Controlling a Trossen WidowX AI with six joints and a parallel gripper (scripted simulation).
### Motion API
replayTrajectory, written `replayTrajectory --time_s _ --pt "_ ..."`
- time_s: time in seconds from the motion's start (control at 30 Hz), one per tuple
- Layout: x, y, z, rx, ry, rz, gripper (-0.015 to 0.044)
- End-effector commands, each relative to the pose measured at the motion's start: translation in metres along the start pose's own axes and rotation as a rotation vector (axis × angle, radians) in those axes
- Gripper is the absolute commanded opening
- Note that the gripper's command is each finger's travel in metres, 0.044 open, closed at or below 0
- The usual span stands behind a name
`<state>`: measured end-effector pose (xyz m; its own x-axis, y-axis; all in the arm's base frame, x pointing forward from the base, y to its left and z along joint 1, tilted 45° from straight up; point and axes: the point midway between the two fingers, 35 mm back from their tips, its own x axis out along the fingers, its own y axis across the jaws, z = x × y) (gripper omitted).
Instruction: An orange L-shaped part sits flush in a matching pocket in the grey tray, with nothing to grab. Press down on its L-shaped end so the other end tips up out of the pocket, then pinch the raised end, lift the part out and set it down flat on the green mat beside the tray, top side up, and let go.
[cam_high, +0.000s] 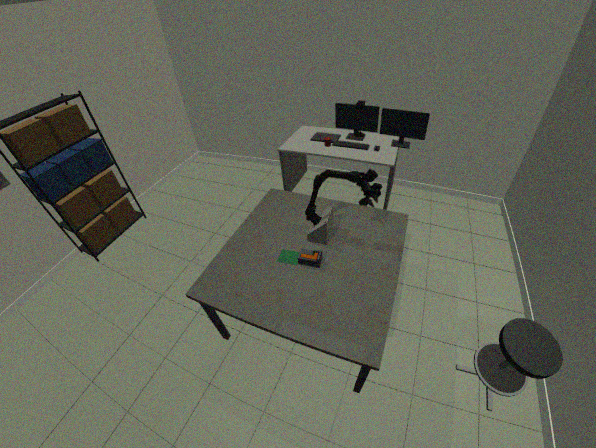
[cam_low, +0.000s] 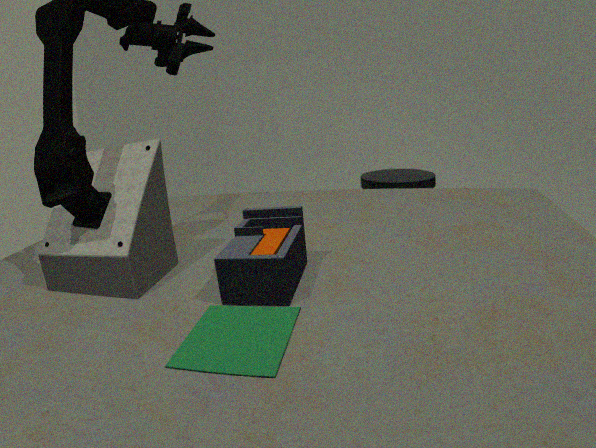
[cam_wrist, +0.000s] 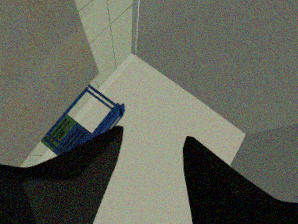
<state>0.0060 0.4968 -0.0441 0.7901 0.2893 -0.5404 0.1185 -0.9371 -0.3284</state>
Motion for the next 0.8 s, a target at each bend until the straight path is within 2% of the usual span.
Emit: replayTrajectory --time_s 0.0,0.2,0.4,0.57,0.77 --pt "0.043 0.036 -0.046 0.296 0.020 0.169 0.0180" --pt "0.092 0.096 -0.107 0.698 0.122 0.398 0.0180" --pt "0.120 0.167 -0.161 1.091 0.298 0.620 0.0180" --pt "0.127 0.235 -0.200 1.448 0.529 0.804 0.0180" --pt "0.115 0.311 -0.235 1.822 0.904 0.980 0.0180"
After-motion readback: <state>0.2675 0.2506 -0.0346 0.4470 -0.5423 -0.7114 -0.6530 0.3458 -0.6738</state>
